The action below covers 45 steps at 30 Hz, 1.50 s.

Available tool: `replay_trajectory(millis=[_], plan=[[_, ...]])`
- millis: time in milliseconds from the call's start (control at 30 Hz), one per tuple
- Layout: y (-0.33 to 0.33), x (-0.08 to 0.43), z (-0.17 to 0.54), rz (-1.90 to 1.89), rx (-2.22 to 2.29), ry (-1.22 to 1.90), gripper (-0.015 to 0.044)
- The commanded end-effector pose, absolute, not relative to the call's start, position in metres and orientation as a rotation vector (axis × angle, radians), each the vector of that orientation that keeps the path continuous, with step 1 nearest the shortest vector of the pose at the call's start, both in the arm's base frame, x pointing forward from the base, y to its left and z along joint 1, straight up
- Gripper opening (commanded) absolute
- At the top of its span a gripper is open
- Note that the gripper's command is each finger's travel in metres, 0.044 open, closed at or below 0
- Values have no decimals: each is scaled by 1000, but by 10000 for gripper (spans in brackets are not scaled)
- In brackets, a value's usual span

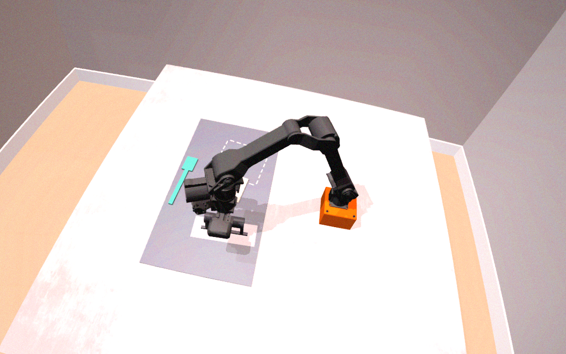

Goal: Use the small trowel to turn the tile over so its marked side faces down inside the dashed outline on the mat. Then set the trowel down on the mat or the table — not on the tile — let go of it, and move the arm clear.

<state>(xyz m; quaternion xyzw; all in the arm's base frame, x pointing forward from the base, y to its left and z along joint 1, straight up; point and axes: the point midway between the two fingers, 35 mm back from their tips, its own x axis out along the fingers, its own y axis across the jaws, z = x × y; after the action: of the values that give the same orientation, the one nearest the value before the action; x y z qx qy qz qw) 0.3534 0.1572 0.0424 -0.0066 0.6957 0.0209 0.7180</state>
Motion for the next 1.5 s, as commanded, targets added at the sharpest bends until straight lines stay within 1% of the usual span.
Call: replay_trajectory(millis=[0,267,867,1467], plan=[[157,354,42,42,-16,1535,130],[157,354,42,26,0,1535,130],[157,354,42,-384,425,1502,130],[157,354,42,-795,848,1386,130]])
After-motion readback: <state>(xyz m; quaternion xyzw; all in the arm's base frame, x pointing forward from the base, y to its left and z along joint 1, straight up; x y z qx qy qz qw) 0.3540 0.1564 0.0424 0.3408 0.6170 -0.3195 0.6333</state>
